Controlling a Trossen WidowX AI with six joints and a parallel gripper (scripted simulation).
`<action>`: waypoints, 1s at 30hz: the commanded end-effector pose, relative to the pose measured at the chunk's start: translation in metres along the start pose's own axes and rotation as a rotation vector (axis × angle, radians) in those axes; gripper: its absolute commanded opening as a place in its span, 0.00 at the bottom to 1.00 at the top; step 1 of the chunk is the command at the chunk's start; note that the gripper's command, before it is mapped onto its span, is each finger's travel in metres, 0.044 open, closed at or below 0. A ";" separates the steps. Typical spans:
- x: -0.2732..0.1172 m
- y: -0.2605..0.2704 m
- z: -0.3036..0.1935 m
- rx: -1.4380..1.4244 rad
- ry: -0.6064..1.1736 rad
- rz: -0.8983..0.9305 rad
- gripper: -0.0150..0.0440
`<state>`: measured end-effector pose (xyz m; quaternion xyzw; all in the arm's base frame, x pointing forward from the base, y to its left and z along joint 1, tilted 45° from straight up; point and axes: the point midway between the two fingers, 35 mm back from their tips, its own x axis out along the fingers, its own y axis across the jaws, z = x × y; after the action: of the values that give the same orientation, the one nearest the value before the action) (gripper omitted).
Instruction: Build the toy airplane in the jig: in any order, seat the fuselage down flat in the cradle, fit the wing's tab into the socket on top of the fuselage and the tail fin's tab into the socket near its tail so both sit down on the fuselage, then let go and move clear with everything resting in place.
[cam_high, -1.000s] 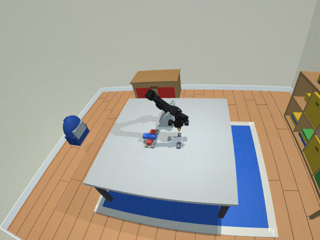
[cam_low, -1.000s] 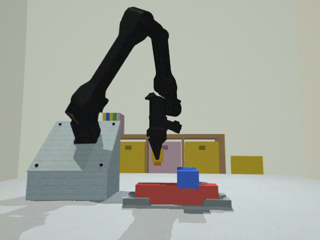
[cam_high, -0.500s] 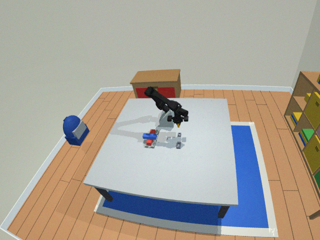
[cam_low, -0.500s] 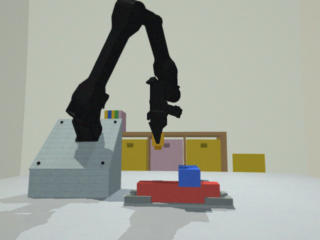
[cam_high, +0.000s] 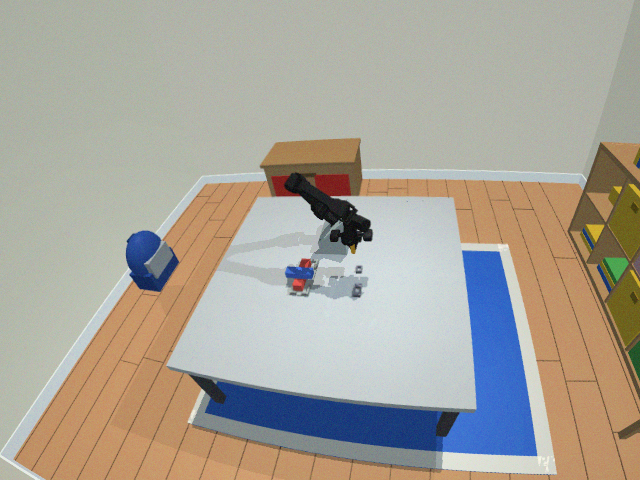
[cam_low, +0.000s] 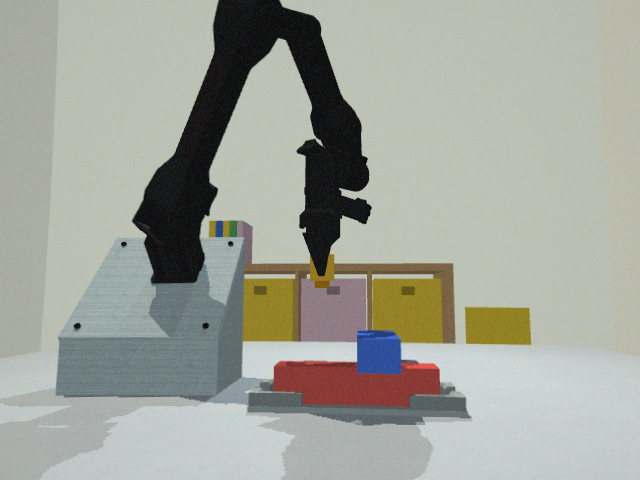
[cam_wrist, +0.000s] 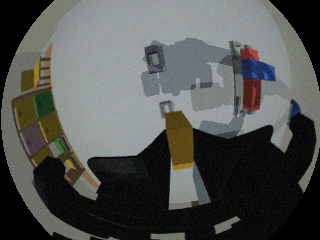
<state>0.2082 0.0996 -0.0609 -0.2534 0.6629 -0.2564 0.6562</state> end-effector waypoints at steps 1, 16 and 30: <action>0.001 -0.013 0.005 -0.009 0.000 0.006 0.25; 0.004 -0.058 0.023 -0.010 -0.005 0.041 0.25; 0.011 -0.103 0.032 -0.005 -0.015 0.055 0.25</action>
<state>0.2402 0.0269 -0.0056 -0.2347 0.6657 -0.2358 0.6680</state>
